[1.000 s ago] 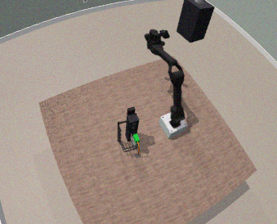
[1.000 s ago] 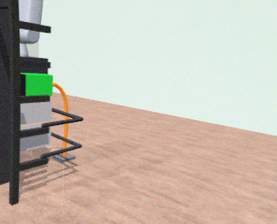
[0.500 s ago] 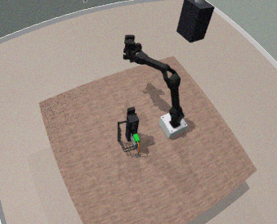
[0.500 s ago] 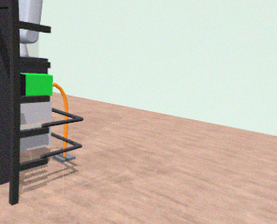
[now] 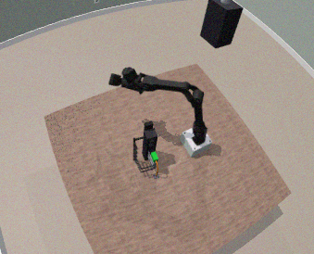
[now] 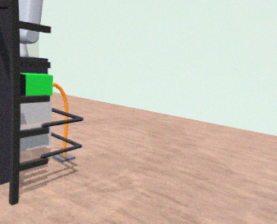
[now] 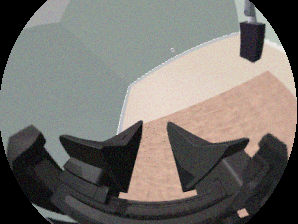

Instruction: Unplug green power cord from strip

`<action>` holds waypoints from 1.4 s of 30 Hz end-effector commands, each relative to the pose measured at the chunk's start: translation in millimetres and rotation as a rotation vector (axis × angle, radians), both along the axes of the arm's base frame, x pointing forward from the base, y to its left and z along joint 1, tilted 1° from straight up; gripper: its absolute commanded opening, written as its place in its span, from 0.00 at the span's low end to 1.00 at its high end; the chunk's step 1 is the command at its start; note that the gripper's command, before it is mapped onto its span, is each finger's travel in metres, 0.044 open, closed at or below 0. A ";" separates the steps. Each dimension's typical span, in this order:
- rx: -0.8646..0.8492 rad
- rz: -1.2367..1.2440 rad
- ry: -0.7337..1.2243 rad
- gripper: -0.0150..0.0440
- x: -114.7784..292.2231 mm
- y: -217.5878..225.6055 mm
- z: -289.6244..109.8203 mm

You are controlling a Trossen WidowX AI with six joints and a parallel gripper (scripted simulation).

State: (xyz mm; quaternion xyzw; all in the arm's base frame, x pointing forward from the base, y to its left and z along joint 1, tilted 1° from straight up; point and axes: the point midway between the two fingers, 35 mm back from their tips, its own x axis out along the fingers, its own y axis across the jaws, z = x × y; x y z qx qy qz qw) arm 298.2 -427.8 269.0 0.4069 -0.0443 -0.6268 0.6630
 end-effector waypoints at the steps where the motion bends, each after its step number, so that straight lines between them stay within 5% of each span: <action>1: 0.017 0.265 0.204 0.53 42.7 49.5 -13.0; 13: -0.115 1.168 0.792 0.53 125.5 235.7 -55.7; 23: -0.384 1.920 1.209 0.53 120.3 384.9 -100.0; 29: -0.454 2.168 1.369 0.53 96.9 413.4 -120.0; 37: -0.670 2.852 1.636 0.53 26.0 457.6 -154.8; 42: -0.676 2.869 1.638 0.53 24.2 458.5 -155.4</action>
